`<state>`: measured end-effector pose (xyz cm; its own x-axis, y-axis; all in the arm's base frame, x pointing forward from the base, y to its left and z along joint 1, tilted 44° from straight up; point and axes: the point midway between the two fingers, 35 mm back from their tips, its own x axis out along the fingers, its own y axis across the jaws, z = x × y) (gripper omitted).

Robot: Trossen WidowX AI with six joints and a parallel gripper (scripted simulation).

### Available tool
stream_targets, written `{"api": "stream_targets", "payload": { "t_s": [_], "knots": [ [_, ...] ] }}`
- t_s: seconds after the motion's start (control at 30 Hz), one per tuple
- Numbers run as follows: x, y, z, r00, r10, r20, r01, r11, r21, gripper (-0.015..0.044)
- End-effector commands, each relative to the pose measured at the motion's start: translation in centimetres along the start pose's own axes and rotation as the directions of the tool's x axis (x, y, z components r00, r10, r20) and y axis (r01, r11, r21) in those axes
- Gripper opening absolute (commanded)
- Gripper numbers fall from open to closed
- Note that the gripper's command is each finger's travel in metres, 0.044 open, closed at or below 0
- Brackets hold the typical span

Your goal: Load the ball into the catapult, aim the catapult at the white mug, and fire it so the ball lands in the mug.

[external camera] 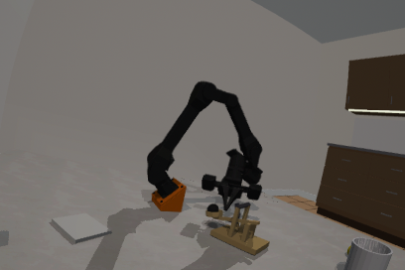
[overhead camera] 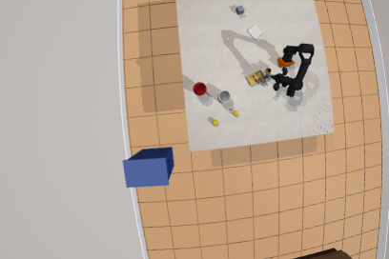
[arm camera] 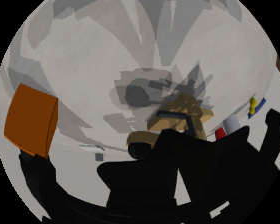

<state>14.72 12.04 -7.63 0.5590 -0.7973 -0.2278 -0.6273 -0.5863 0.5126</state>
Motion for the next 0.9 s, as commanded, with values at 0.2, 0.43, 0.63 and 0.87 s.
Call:
{"api": "stream_targets", "payload": {
  "t_s": [0.2, 0.43, 0.63, 0.87],
  "knots": [
    [1.3, 0.2, 1.1, 1.000, -0.002, -0.006, 0.002, 1.000, -0.007, 0.0000],
    [2.2, 0.4, 1.8, 1.000, -0.002, -0.007, 0.002, 1.000, -0.007, 0.0000],
    [3.5, 0.5, 2.9, 1.000, -0.001, -0.007, 0.001, 1.000, -0.007, 0.0000],
    [-3.8, -2.2, 0.4, 1.000, -0.022, -0.015, 0.021, 0.998, -0.063, 0.0000]
  ]
}}
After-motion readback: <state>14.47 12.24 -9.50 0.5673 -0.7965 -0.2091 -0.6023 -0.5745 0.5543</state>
